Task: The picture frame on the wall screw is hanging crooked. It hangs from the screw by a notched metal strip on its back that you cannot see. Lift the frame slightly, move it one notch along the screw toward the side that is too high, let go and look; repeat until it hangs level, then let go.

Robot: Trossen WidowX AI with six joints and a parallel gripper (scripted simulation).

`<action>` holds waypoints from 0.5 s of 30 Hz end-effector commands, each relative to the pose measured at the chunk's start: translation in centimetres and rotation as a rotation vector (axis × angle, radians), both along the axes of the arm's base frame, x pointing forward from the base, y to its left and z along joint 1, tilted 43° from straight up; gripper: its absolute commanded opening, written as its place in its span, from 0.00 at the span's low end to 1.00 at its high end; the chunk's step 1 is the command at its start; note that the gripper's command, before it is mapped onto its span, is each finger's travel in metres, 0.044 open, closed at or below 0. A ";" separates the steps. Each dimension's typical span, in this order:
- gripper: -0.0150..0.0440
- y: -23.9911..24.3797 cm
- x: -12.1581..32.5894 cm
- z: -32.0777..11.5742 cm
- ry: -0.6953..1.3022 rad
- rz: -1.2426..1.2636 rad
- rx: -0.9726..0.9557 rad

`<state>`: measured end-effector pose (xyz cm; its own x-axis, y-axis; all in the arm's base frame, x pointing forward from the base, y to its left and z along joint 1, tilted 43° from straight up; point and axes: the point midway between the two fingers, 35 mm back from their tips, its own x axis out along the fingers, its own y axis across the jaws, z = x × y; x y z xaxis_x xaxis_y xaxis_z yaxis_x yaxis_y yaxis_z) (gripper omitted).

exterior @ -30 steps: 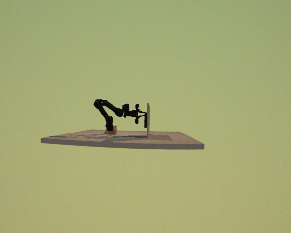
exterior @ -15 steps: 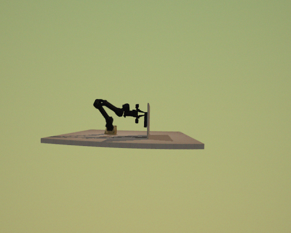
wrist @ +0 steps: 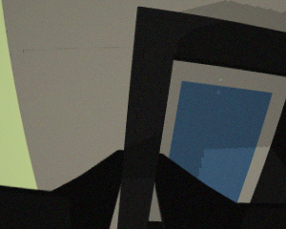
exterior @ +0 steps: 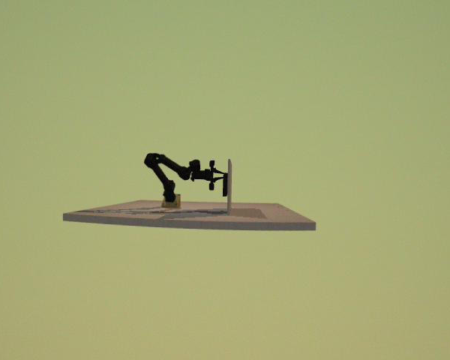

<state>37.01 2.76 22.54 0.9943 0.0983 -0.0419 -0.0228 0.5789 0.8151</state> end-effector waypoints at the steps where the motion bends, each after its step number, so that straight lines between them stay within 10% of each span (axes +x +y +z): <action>1: 0.25 0.1 0.0 0.1 -0.008 0.007 0.000; 15: 0.25 0.2 0.0 0.1 -0.008 0.007 0.001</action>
